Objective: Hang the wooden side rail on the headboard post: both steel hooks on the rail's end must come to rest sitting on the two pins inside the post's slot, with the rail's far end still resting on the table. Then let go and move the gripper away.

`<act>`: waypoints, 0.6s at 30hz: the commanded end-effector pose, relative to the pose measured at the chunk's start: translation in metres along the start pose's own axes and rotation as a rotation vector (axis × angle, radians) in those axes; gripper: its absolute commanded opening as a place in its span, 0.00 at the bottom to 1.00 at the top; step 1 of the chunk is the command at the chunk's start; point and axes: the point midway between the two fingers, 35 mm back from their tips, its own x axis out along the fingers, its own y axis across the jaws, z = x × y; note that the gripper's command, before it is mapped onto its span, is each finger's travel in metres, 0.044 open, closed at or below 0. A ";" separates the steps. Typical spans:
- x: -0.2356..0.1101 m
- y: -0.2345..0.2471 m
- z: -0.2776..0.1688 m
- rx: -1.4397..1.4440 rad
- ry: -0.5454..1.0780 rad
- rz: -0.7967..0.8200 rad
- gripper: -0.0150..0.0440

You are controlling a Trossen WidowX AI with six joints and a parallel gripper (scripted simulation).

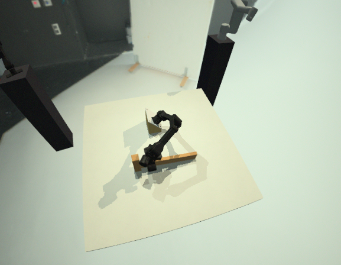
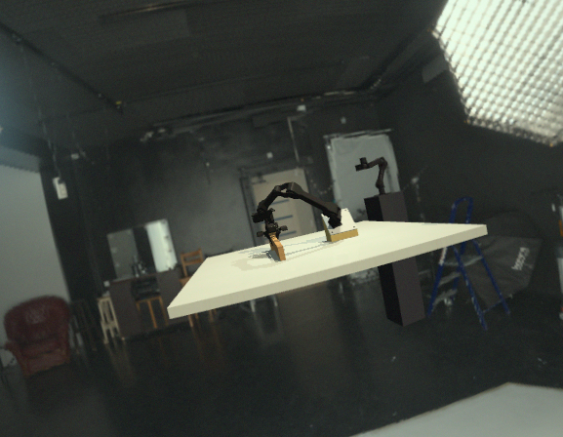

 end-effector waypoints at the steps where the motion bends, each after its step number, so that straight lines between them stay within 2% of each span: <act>1: -0.003 0.000 -0.004 0.006 0.009 -0.009 0.25; 18: 0.000 0.000 -0.004 0.006 0.008 -0.009 0.25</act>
